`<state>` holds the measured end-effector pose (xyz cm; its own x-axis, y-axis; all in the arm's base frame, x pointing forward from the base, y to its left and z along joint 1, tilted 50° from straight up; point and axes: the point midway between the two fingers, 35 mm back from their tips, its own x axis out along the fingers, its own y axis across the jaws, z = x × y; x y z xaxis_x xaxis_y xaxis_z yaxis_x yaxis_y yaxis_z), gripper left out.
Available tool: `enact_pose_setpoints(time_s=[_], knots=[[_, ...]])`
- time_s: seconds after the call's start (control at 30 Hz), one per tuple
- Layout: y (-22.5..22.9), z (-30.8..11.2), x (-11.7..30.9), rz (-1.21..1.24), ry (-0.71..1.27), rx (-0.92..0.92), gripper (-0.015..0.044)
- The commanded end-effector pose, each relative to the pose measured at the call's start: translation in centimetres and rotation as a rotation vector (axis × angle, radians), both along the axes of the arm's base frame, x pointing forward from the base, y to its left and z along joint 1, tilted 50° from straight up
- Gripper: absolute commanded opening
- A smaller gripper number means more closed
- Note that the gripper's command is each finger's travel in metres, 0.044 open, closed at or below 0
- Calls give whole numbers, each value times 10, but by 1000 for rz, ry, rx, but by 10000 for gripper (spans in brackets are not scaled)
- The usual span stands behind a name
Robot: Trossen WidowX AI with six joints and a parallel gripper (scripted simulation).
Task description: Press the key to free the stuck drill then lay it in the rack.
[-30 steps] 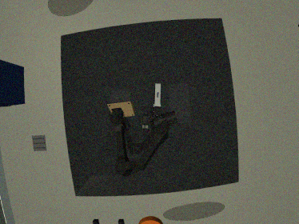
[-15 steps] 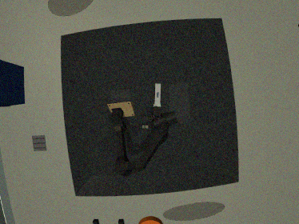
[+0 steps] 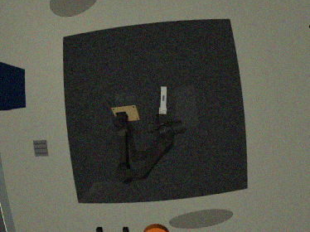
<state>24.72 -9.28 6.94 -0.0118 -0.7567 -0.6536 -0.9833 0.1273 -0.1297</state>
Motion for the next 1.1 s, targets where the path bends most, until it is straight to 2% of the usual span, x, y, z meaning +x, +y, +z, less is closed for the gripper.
enact_pose_setpoints(time_s=[0.0, 1.07], knots=[[-4, 4, -2, 2, 1, -4, 0], [-28, 35, -10, 2, 1, -6, 0]])
